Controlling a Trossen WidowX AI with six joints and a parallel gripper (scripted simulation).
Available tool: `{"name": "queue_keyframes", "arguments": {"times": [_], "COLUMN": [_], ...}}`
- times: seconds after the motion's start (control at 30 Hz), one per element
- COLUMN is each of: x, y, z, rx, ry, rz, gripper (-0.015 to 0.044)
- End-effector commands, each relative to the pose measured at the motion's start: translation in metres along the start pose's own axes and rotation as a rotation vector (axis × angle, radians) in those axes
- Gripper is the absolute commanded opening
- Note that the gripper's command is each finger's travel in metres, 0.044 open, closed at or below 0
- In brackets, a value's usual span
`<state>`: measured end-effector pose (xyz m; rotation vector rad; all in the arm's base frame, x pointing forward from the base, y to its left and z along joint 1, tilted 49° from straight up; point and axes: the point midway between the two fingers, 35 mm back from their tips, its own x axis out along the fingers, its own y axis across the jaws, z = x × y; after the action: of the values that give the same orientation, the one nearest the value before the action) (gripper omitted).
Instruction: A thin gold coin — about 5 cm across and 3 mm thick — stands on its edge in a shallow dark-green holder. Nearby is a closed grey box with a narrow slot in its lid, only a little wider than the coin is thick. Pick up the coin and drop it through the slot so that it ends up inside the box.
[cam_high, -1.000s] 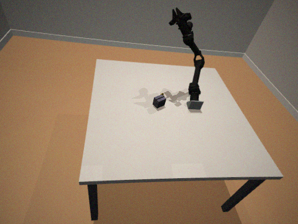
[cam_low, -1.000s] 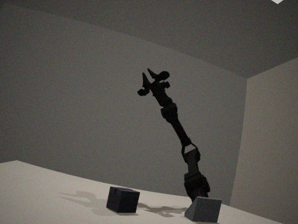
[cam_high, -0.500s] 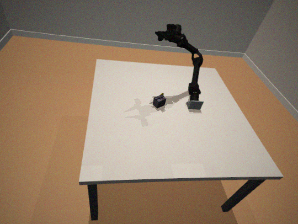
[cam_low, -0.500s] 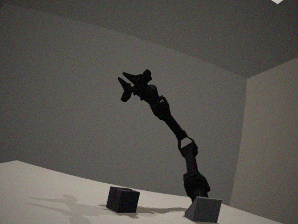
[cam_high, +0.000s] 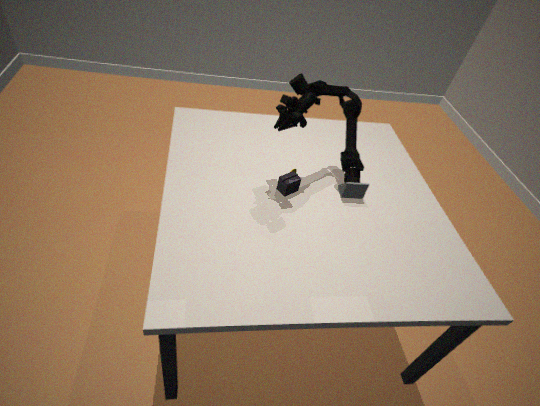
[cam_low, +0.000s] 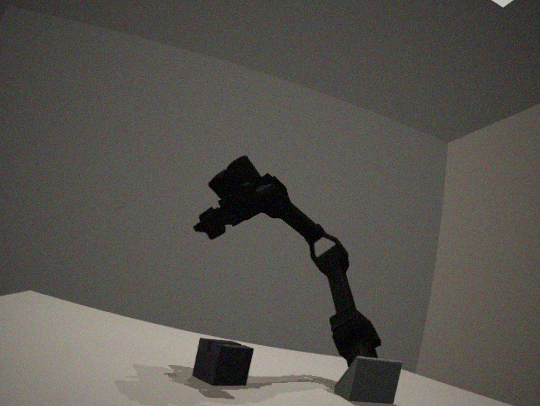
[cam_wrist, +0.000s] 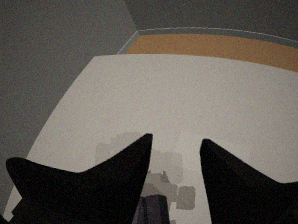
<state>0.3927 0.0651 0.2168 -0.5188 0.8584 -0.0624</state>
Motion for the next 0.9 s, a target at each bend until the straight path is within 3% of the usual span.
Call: {"name": "queue_keyframes", "arguments": {"times": [0.0, 0.23, 0.37, 0.87], "x": [0.019, 0.020, 0.008, 0.029], "y": [-0.001, -0.019, -0.033, -0.051], "z": [-0.052, -0.151, -0.184, -0.221], "rx": [-0.070, -0.280, -0.406, -0.412], "ry": [0.239, 0.733, 0.951, 0.961], "rz": [-0.044, -0.133, -0.167, -0.170], "gripper": [0.0161, 0.0161, 0.0161, 0.0161]}}
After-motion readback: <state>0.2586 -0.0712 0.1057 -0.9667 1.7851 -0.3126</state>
